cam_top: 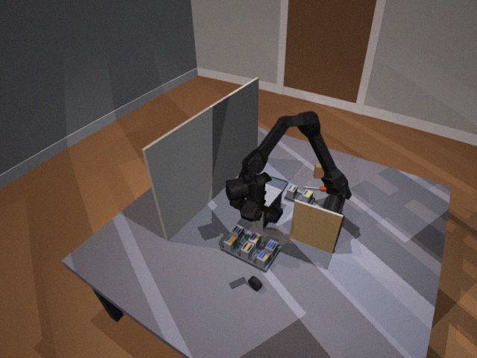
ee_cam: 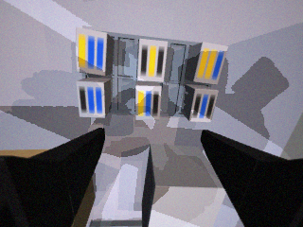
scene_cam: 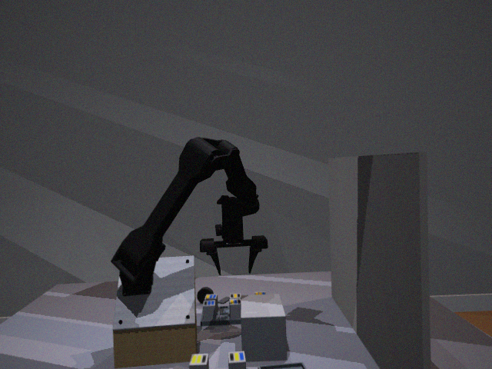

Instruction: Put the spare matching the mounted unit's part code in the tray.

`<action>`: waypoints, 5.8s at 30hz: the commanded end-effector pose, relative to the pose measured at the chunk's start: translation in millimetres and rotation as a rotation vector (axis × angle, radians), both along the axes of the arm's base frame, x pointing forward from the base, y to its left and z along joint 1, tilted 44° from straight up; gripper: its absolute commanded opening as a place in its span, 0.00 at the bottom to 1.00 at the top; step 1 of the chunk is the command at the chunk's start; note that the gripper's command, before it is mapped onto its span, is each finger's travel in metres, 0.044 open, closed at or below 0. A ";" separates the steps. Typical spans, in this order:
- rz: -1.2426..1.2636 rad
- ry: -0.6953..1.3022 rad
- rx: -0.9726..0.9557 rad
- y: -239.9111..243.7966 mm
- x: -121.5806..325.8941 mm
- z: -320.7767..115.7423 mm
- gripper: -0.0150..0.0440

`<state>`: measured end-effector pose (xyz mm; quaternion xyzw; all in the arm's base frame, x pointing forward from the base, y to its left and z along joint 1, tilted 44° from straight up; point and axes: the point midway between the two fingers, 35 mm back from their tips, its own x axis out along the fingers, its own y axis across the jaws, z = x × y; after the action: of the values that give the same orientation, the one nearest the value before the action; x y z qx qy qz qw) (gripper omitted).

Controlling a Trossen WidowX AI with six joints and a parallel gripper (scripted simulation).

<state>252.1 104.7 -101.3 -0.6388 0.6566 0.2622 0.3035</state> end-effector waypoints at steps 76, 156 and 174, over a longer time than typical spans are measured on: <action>-0.002 0.013 -0.010 -76.1 -1.1 -85.6 0.50; -0.033 -0.006 0.094 -66.4 72.6 129.3 0.25; 0.004 -0.006 0.032 -182.4 81.2 230.5 0.25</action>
<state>336.3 -54.5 106.2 -0.6294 0.6498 0.2776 0.3233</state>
